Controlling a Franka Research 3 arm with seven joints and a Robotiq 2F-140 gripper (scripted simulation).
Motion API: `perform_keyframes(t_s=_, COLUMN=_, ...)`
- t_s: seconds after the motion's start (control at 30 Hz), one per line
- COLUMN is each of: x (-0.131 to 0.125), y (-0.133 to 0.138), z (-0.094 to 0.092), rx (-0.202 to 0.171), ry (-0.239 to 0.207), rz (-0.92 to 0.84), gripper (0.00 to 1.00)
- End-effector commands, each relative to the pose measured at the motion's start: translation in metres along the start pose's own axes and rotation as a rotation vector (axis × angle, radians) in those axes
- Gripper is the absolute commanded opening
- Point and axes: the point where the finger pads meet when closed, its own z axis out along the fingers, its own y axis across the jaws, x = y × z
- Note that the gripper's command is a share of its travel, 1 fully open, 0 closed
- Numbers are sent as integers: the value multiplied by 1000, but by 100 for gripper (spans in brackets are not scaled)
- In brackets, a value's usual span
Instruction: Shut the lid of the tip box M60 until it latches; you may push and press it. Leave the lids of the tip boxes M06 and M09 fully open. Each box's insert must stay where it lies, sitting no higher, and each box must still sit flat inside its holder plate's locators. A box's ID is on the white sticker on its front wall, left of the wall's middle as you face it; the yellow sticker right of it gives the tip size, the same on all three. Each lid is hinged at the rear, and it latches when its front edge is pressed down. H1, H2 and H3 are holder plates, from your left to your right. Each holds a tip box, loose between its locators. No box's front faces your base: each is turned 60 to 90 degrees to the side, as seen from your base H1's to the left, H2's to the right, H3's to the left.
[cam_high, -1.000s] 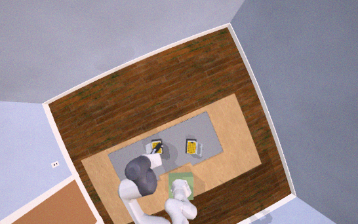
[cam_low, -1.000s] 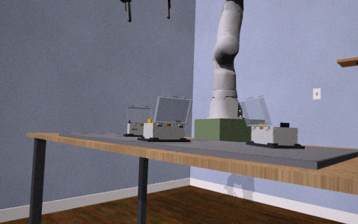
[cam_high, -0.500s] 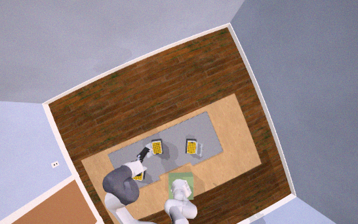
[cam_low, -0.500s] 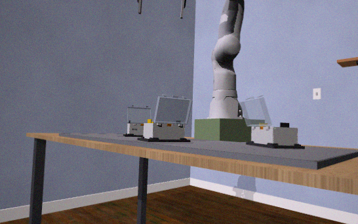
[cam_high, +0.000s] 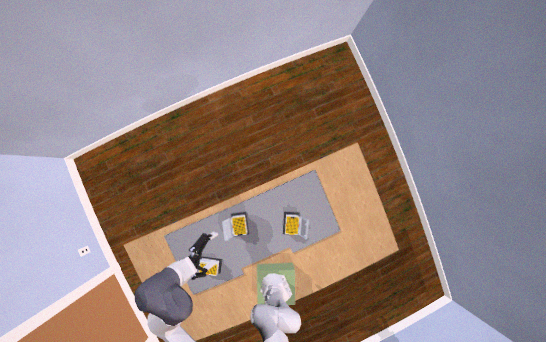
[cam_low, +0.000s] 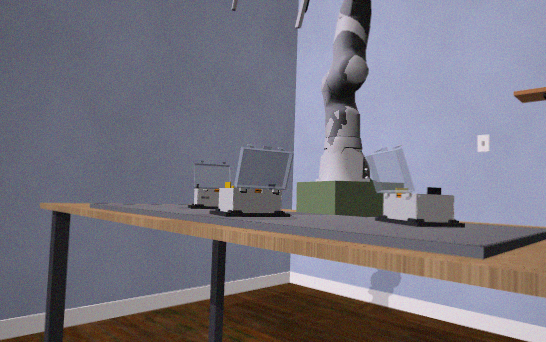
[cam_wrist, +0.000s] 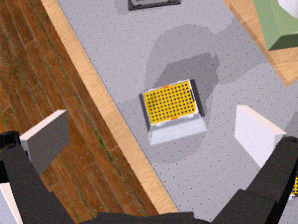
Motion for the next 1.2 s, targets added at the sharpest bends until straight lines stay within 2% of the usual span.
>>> perform_keyframes(t_s=0.0, x=-9, y=10, z=-3, rx=55, ry=37, rz=-34, gripper=100)
perform_keyframes(t_s=0.07, x=-16, y=17, z=-5, rx=90, ry=58, rz=-74, gripper=100)
perform_keyframes(t_s=0.2, x=-29, y=31, z=-9, rx=90, ry=58, rz=-74, gripper=100)
perform_keyframes(t_s=0.3, x=-39, y=43, z=-11, rx=152, ry=94, rz=-144, gripper=100)
perform_keyframes(t_s=0.37, x=-39, y=43, z=-11, rx=152, ry=94, rz=-144, gripper=100)
perform_keyframes(t_s=0.43, x=-45, y=51, z=-12, rx=188, ry=115, rz=-185, gripper=100)
perform_keyframes(t_s=0.57, x=-57, y=66, z=-15, rx=188, ry=115, rz=-185, gripper=100)
perform_keyframes(t_s=0.73, x=-72, y=86, z=-17, rx=287, ry=173, rz=-294, gripper=100)
perform_keyframes(t_s=0.83, x=-80, y=99, z=-18, rx=287, ry=173, rz=-294, gripper=100)
perform_keyframes(t_s=0.87, x=-83, y=103, z=-18, rx=308, ry=185, rz=-316, gripper=100)
perform_keyframes(t_s=0.93, x=-83, y=103, z=-18, rx=308, ry=185, rz=-316, gripper=100)
perform_keyframes(t_s=1.07, x=-93, y=120, z=-18, rx=387, ry=230, rz=-401, gripper=100)
perform_keyframes(t_s=1.17, x=-101, y=133, z=-18, rx=387, ry=230, rz=-401, gripper=100)
